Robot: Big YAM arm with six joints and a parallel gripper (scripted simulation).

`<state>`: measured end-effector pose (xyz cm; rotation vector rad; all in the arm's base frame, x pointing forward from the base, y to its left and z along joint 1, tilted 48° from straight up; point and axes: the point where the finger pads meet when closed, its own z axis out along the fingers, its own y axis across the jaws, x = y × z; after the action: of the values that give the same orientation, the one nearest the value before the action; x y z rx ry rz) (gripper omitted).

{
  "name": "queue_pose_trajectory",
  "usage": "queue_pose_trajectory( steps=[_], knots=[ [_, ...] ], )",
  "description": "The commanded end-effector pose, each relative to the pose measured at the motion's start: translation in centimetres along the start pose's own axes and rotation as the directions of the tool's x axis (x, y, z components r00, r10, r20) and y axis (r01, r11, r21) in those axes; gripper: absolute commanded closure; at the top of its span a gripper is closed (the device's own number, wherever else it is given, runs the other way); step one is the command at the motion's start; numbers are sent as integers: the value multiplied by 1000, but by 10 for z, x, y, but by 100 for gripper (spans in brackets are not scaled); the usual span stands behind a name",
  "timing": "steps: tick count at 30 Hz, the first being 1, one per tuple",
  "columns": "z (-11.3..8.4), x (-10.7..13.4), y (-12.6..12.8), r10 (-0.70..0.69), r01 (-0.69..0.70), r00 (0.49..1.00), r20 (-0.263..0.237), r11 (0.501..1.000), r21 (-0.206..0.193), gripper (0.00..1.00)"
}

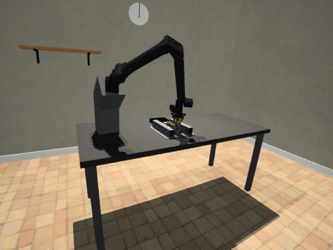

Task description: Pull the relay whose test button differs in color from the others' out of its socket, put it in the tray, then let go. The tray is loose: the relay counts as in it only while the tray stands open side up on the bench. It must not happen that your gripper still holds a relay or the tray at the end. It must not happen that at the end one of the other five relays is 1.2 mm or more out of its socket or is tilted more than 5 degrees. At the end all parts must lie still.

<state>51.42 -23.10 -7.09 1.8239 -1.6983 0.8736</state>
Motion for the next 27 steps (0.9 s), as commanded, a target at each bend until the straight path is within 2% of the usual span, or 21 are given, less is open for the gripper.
queue_pose_trajectory(
  steps=[1,27],
  knots=[
    [-26,-5,-17,-9,9,1000,-3,999,47,100],
    [-26,-5,-20,-10,10,1000,-5,999,52,100]
  ],
)
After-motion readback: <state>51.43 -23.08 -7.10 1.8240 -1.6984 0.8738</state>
